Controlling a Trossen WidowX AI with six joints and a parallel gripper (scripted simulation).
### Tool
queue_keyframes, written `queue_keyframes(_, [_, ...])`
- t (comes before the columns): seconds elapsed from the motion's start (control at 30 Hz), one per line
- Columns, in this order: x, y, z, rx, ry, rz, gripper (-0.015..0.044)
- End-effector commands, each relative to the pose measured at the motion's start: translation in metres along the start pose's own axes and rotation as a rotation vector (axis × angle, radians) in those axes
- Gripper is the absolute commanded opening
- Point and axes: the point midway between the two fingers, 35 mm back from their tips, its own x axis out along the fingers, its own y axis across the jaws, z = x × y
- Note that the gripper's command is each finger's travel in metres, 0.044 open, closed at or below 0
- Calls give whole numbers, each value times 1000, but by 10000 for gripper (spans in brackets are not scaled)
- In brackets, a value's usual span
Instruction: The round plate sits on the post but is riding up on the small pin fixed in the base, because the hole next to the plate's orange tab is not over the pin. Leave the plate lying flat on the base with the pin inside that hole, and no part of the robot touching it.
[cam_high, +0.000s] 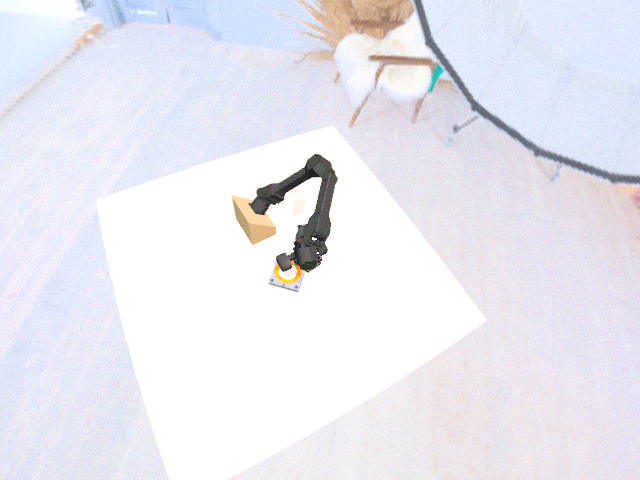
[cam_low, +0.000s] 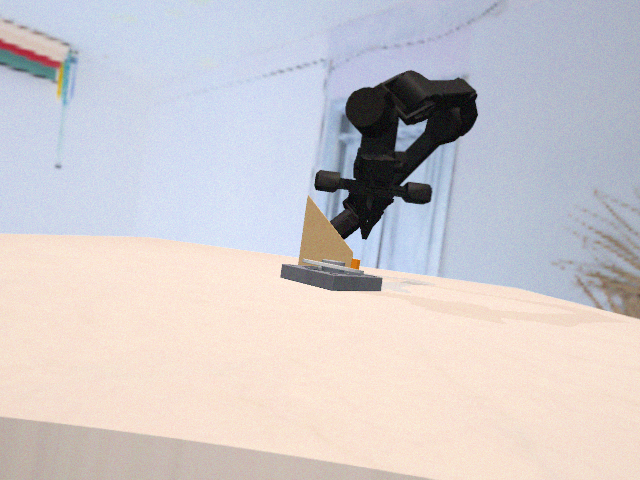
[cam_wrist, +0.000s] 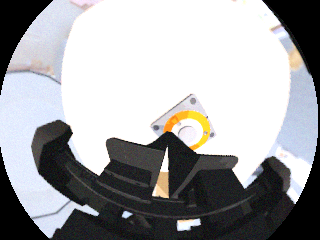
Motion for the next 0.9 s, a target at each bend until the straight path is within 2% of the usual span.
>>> queue_keyframes(0.0, [17, 4, -1, -7, 1, 3, 0])
queue_keyframes(0.17, [41, 4, -3, -7, 1, 5, 0])
queue_keyframes(0.87, [43, -5, 14, -7, 0, 5, 0])
